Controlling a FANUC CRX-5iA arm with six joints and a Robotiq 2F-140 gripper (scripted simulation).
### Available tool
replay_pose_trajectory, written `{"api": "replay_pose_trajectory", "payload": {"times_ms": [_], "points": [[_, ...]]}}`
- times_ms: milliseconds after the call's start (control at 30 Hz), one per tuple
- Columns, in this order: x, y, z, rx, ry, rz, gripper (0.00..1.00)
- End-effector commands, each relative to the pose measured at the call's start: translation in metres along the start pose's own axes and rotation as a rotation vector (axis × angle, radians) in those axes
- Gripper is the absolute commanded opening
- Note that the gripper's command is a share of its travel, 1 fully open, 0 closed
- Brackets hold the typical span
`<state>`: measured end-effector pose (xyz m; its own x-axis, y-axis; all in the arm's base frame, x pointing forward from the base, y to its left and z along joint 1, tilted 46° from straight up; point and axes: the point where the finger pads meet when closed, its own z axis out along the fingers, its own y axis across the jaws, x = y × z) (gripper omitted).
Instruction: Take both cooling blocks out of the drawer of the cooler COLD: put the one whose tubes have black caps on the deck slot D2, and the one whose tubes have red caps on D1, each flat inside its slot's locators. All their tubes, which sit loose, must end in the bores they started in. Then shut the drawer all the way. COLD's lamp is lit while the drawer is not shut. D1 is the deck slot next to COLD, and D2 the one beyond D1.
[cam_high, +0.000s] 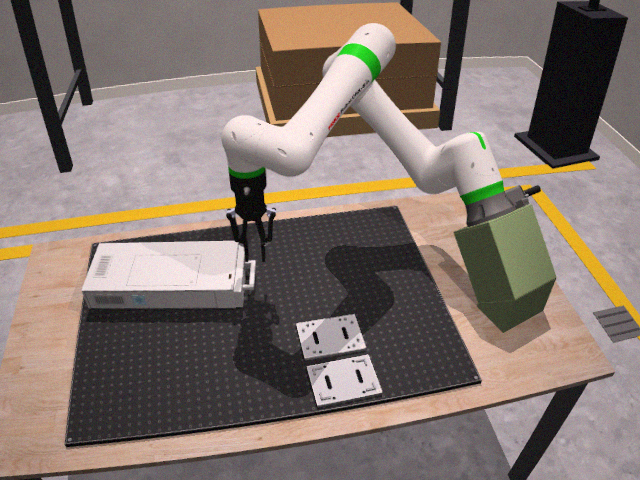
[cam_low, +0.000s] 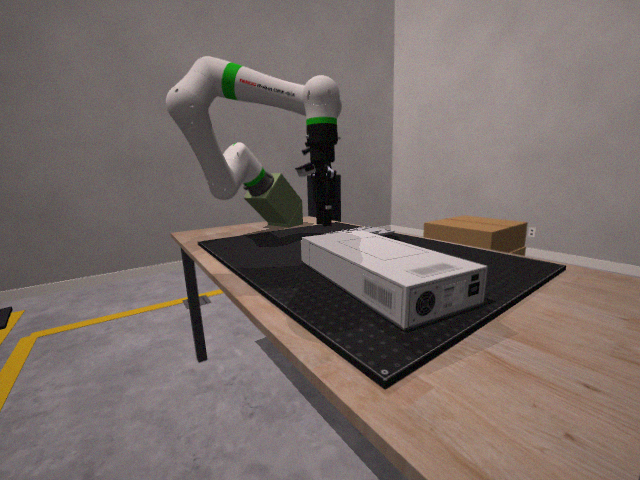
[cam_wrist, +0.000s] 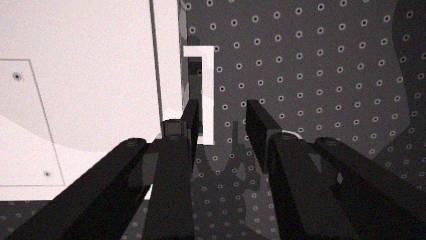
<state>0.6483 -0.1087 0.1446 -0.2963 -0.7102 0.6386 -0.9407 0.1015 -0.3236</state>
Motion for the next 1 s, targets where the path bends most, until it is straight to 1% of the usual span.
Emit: {"api": "replay_pose_trajectory", "payload": {"times_ms": [0, 967], "points": [[0.0, -0.001, 0.004, 0.002, -0.001, 0.0, 0.34], [0.0, -0.001, 0.037, 0.002, -0.001, 0.0, 0.34]]}}
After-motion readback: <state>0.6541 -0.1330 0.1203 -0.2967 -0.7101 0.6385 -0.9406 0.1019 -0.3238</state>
